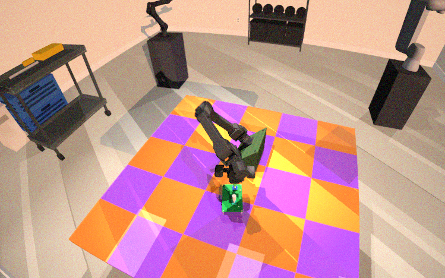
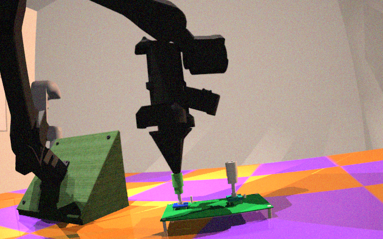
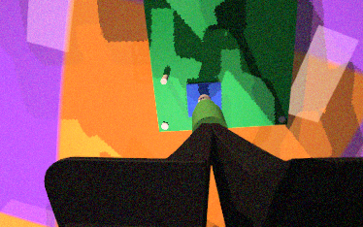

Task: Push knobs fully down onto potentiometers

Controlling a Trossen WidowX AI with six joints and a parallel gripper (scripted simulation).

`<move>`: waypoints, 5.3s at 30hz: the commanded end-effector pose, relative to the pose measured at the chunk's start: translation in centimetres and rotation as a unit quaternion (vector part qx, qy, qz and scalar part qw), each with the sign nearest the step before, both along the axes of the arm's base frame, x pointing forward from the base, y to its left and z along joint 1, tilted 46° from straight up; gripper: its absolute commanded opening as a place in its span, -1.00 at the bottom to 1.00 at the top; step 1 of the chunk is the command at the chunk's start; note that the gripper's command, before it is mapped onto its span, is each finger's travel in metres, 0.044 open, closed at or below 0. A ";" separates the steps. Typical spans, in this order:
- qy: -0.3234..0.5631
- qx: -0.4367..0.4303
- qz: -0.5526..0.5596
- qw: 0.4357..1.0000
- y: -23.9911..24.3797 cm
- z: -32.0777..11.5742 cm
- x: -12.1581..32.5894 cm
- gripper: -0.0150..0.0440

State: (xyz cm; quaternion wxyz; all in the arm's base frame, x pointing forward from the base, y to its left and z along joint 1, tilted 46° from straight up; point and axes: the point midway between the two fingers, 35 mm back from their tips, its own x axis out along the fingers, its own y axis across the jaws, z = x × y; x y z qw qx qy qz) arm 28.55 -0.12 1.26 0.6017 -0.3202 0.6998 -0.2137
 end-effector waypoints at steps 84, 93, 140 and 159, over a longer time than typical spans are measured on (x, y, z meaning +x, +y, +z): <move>0.001 -0.002 -0.002 1.000 -1.2 -1.0 -0.1 -0.49; 0.001 -0.003 -0.002 1.000 -1.2 -1.1 -0.1 -0.49; 0.001 -0.002 -0.002 1.000 -1.0 -0.8 -0.1 -0.49; 0.005 -0.005 0.002 1.000 -0.3 -0.1 -0.2 0.22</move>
